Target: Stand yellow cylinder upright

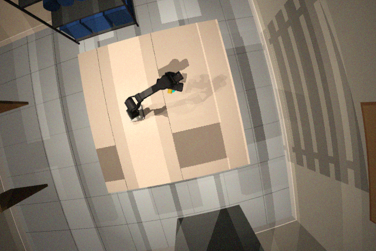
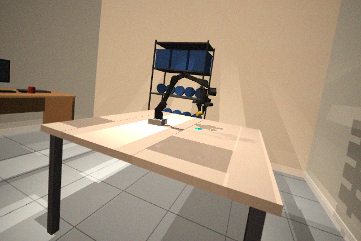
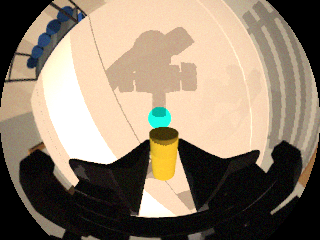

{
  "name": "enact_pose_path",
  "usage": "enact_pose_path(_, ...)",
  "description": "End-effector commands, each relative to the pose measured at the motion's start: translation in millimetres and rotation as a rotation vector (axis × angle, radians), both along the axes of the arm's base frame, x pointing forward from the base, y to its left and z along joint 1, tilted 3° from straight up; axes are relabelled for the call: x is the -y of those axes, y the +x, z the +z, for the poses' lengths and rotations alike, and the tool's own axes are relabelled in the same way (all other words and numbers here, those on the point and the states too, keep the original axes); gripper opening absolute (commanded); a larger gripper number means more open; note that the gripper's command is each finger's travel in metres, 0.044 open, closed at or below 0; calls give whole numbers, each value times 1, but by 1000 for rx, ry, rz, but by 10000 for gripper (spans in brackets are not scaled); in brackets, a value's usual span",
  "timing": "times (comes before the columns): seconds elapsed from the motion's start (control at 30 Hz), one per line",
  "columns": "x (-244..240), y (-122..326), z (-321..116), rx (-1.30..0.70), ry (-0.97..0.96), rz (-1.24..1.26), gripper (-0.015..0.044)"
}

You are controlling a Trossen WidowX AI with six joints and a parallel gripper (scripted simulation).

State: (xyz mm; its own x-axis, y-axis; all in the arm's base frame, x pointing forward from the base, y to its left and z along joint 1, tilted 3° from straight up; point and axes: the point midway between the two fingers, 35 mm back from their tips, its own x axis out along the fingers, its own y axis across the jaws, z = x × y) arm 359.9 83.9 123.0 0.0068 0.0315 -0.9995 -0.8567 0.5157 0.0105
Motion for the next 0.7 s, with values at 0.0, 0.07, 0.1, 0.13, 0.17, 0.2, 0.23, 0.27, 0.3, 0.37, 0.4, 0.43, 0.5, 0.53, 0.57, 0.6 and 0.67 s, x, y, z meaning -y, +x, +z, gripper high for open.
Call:
enact_pose_path(0.0, 0, 3, -2, 13, 24, -17, 105)
enact_pose_path(0.07, -1, 4, -4, 20, 37, -24, 105)
enact_pose_path(0.1, -1, 5, -5, 23, 44, -27, 105)
enact_pose_path(0.13, -1, 6, -5, 27, 50, -31, 105)
enact_pose_path(0.17, -1, 7, -6, 30, 57, -34, 105)
enact_pose_path(0.2, -1, 7, -7, 34, 63, -38, 105)
enact_pose_path(0.23, -2, 8, -8, 37, 70, -41, 105)
enact_pose_path(0.27, -2, 9, -8, 41, 76, -45, 105)
enact_pose_path(0.3, -2, 10, -9, 44, 83, -48, 105)
enact_pose_path(0.37, -2, 11, -11, 51, 95, -55, 105)
enact_pose_path(0.4, -2, 12, -11, 55, 102, -58, 105)
enact_pose_path(0.43, -2, 13, -12, 58, 108, -62, 105)
enact_pose_path(0.5, -3, 14, -13, 65, 121, -68, 105)
enact_pose_path(0.53, -3, 15, -14, 69, 128, -71, 105)
enact_pose_path(0.57, -3, 16, -15, 73, 134, -74, 105)
enact_pose_path(0.6, -3, 16, -15, 76, 141, -78, 105)
enact_pose_path(0.67, -3, 18, -17, 83, 154, -84, 105)
